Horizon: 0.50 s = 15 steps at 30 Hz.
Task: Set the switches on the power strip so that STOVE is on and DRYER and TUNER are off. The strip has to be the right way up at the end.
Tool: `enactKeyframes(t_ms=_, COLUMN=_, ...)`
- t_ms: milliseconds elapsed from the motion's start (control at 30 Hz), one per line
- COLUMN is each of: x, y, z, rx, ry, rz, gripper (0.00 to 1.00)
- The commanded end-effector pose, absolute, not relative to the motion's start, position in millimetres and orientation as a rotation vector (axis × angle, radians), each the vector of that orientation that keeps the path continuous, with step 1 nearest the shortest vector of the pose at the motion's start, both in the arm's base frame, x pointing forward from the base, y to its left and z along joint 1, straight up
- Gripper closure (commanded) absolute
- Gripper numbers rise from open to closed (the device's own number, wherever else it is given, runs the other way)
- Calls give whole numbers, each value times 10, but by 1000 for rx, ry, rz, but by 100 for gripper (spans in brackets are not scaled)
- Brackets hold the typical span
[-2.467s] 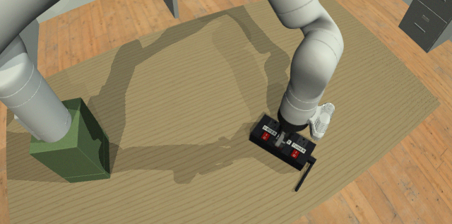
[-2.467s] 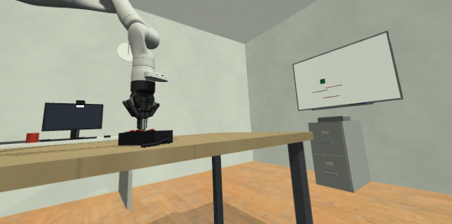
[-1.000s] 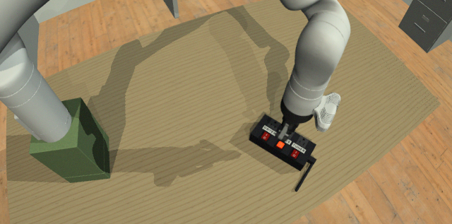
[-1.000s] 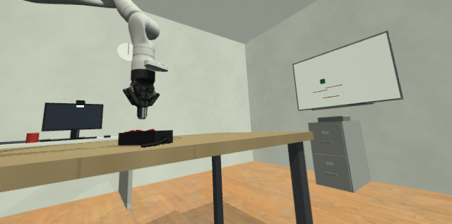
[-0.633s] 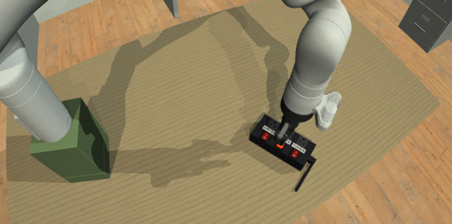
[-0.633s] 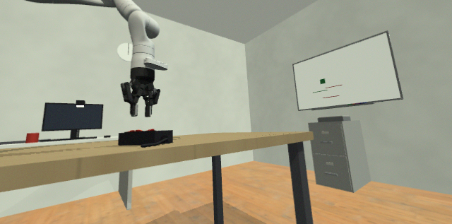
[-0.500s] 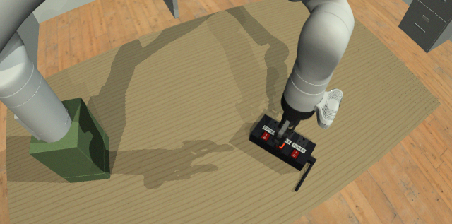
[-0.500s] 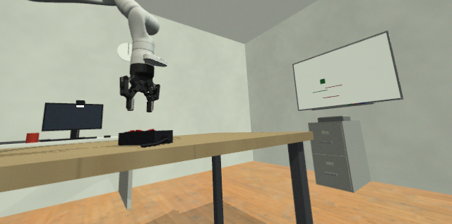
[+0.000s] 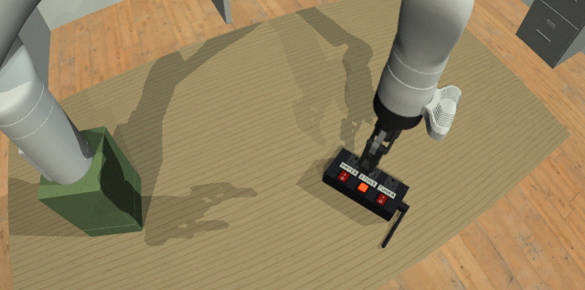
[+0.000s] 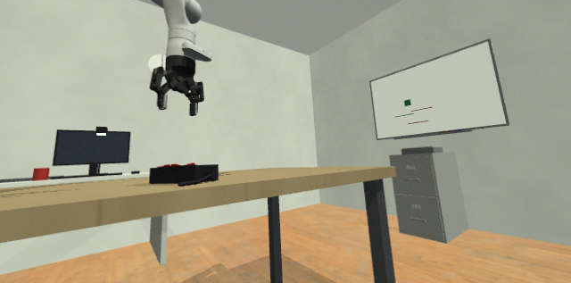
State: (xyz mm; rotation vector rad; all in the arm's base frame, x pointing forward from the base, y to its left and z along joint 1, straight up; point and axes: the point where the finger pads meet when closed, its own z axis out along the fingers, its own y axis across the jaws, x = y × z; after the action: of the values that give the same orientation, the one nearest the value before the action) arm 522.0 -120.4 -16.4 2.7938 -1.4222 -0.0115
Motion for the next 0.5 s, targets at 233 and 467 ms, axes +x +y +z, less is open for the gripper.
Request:
enactKeyframes(t_ms=233, x=5269, y=-1176, z=-32, rx=2804, ry=-1420, rz=7, gripper=0)
enactKeyframes(t_ms=467, x=5269, y=-1176, z=-32, rx=2804, ry=-1420, rz=7, gripper=0)
